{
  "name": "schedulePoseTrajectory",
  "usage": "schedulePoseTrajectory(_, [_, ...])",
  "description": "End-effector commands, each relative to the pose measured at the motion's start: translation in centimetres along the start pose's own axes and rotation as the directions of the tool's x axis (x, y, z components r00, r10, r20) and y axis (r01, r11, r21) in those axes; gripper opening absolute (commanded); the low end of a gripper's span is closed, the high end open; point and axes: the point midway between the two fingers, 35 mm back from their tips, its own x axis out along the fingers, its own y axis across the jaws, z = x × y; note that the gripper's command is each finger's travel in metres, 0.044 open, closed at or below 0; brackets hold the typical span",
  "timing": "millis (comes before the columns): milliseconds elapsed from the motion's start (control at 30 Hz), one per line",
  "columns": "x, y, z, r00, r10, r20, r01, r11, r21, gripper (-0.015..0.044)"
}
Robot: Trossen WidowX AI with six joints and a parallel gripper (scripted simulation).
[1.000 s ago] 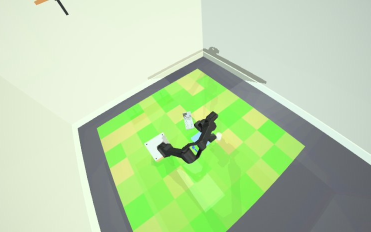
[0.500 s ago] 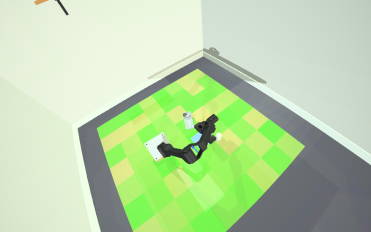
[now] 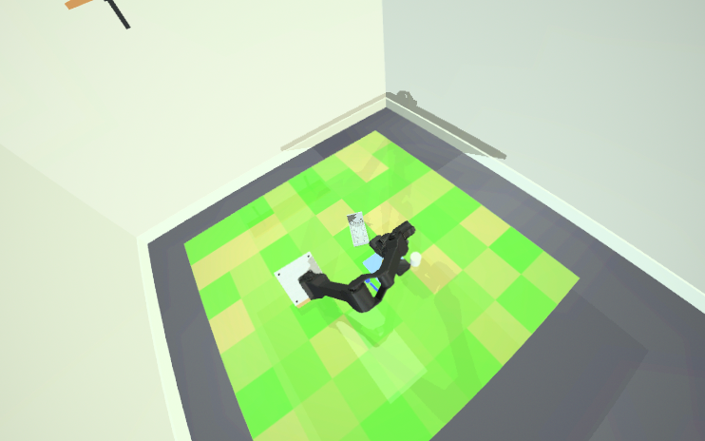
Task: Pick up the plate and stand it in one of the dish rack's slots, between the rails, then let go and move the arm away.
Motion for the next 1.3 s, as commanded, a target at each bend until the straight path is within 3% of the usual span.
schedulePoseTrajectory(0, [0.2,-0.1,-0.1,1.000,-0.007,-0.004,0.007,1.000,-0.004,0.0347])
schedulePoseTrajectory(400, [0.2,-0.1,-0.1,1.000,-0.007,-0.004,0.007,1.000,-0.004,0.0281])
schedulePoseTrajectory(767, [-3.9,0.2,0.9,1.000,0.006,0.004,-0.006,1.000,-0.010,0.0000])
schedulePoseTrajectory(1267, [-10.7,0.5,1.8,1.000,0.013,0.013,-0.013,1.000,-0.018,0.0000])
